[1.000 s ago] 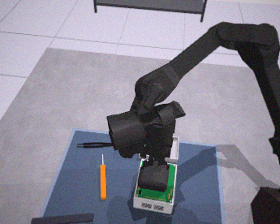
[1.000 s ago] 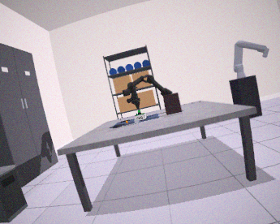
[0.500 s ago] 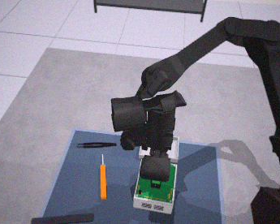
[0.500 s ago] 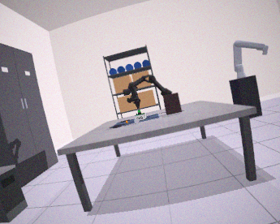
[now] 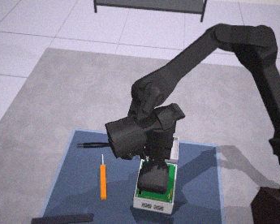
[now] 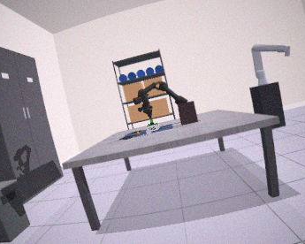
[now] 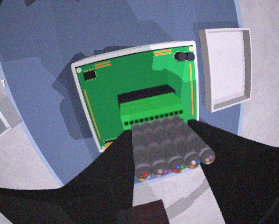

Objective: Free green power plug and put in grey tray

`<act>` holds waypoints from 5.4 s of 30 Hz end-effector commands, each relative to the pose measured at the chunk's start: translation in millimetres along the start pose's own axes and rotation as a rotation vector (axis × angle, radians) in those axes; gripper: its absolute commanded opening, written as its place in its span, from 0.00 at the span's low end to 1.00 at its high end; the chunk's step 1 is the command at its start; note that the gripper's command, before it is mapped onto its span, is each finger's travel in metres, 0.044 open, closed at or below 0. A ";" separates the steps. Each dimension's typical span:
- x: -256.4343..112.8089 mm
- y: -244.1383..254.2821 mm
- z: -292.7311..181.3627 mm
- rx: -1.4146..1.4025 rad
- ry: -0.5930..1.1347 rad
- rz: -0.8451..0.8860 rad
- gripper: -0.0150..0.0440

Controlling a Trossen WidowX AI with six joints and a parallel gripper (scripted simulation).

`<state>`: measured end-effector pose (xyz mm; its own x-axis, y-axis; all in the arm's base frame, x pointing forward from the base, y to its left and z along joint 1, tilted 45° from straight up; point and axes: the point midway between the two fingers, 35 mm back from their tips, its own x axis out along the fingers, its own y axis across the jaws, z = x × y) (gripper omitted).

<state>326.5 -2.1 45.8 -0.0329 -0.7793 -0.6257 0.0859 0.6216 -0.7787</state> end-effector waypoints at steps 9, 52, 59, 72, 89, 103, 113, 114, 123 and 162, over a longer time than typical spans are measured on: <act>-17.8 -15.0 0.2 -0.026 -0.032 0.219 0.25; -26.3 -1.0 -0.6 -0.023 -0.035 0.046 0.25; -27.2 3.2 -0.8 -0.022 -0.035 -0.004 0.25; -27.7 -19.3 -0.1 -0.027 -0.031 0.256 0.25; -37.8 -8.6 -0.8 -0.024 -0.033 0.119 0.25; -7.8 -5.2 0.2 -0.024 -0.033 0.118 0.48; -7.8 -5.2 0.2 -0.024 -0.033 0.118 0.68; -7.8 -5.2 0.2 -0.024 -0.033 0.118 0.68; 7.1 -3.5 0.7 -0.024 -0.033 0.118 0.68; -13.0 -1.6 -0.1 -0.023 -0.034 0.070 0.25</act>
<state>327.5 -7.9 44.3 -0.0303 -0.7545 -0.6556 0.0898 0.6512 -0.7535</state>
